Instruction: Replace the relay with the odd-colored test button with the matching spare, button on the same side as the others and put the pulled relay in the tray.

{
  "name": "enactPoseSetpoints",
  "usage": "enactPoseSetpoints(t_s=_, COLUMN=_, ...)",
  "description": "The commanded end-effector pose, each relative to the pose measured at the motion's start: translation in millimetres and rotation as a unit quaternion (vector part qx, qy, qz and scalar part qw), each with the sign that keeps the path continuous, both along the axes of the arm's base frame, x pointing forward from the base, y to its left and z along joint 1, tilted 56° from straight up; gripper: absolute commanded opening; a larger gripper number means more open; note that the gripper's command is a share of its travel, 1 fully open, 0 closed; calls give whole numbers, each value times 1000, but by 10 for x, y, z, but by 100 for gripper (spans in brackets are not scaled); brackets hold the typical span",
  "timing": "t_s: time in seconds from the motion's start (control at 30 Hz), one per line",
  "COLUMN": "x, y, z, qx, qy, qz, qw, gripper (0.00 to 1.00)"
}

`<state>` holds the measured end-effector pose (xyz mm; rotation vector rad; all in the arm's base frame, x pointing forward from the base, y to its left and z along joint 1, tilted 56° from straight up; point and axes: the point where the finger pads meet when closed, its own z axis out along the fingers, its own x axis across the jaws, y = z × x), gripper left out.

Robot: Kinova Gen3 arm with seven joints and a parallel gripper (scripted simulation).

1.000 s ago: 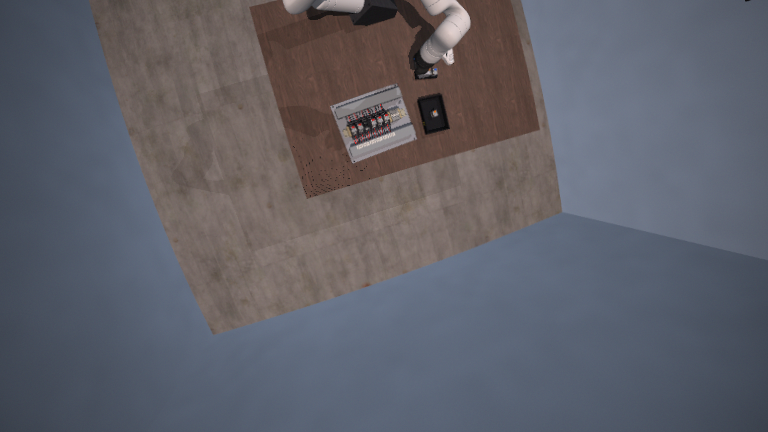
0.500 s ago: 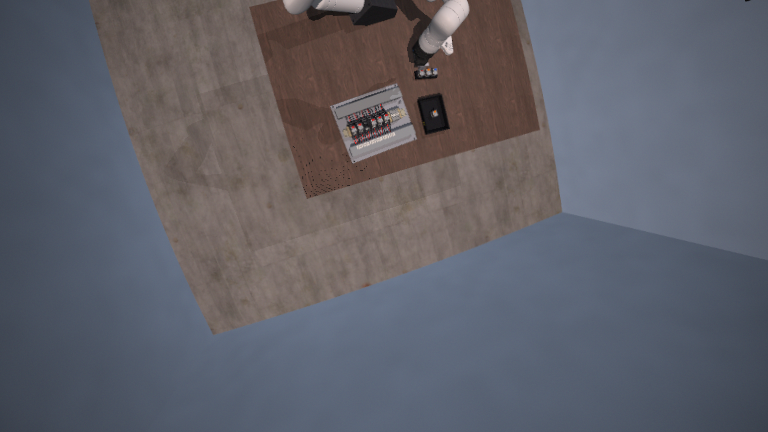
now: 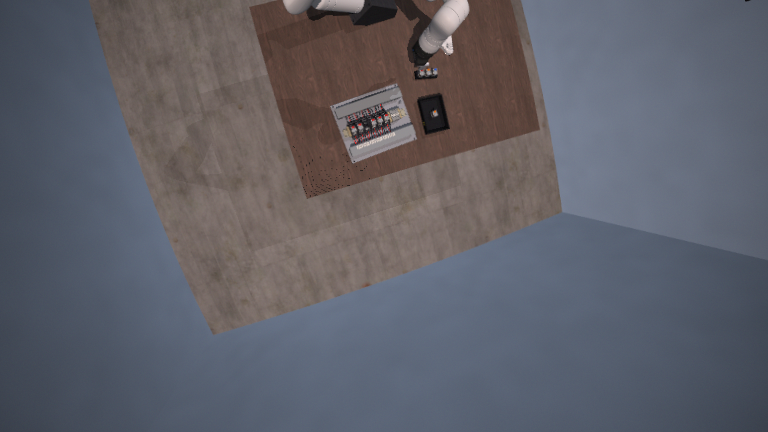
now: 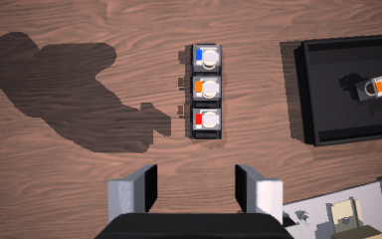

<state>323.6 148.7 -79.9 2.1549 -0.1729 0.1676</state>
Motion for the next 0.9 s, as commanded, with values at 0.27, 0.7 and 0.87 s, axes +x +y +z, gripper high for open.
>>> enactPoseSetpoints(t_s=0.27, x=17, y=21, z=-19, qx=3, qy=-2, qz=-1, qw=1000, gripper=100)
enactPoseSetpoints(t_s=0.7, x=40, y=24, z=-22, qx=3, qy=-1, qz=0, qw=1000, gripper=100)
enactPoseSetpoints(t_s=0.87, x=54, y=20, z=-36, qx=4, qy=-2, qz=-1, qw=1000, gripper=100)
